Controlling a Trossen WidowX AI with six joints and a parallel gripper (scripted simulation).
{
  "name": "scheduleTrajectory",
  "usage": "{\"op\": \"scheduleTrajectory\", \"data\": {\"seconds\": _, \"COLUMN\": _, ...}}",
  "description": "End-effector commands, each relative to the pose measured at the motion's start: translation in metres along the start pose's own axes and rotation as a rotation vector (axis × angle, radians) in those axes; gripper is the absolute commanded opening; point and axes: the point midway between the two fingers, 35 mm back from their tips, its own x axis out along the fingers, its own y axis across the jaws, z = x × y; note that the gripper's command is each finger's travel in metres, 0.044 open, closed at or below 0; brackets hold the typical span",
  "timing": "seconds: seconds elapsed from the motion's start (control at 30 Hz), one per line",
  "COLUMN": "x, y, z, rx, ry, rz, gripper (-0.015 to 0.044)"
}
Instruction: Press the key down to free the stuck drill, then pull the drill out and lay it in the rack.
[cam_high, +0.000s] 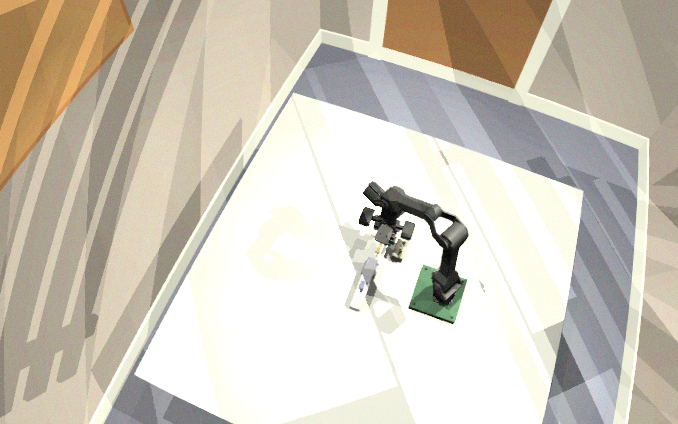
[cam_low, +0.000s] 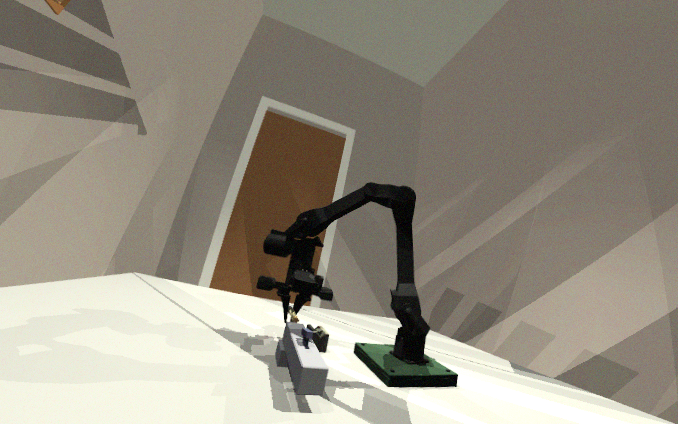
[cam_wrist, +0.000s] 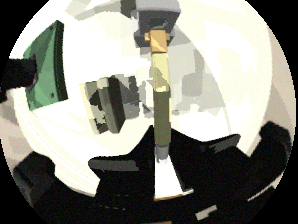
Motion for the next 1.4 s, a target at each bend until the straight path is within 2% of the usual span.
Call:
{"op": "scheduleTrajectory", "data": {"seconds": 0.0, "x": -0.003, "y": -0.001, "z": 0.000, "rx": -0.001, "ry": 0.005, "rz": -0.006, "gripper": 0.0000}}
{"op": "scheduleTrajectory", "data": {"seconds": 1.37, "x": -0.013, "y": 0.002, "z": 0.002, "rx": -0.001, "ry": 0.005, "rz": -0.006, "gripper": 0.0000}}
